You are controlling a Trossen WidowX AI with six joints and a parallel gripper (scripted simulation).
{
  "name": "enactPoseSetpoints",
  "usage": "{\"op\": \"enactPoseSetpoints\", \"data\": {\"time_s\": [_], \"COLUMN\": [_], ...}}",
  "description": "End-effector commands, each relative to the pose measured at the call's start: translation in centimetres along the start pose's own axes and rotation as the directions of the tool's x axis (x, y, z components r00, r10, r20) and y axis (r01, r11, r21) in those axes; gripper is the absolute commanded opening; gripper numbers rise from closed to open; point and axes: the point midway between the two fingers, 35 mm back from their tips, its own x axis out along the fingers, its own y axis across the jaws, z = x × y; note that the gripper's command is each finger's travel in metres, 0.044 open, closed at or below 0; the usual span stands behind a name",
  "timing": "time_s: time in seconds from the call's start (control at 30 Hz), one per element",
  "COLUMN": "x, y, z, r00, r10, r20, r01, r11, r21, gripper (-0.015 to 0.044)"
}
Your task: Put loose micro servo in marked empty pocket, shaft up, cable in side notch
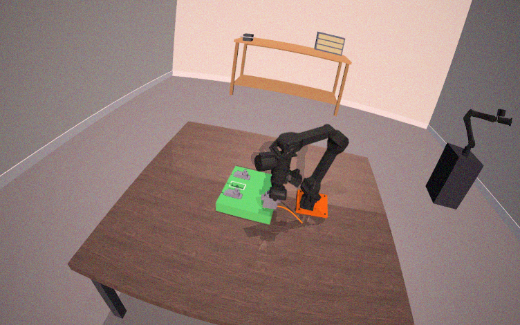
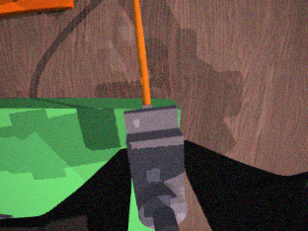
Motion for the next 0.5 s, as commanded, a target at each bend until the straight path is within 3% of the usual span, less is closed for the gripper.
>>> {"op": "enactPoseSetpoints", "data": {"time_s": [0.0, 0.47], "x": [-0.2, -0.3], "y": [0.1, 1.1], "z": [-2.4, -8.6], "r00": [1.0, 1.0], "r10": [-0.01, -0.009], "r20": [-0.009, -0.013], "r01": [0.009, 0.009], "r11": [1.0, 1.0], "r21": [-0.005, -0.006], "gripper": [0.0, 0.0]}}
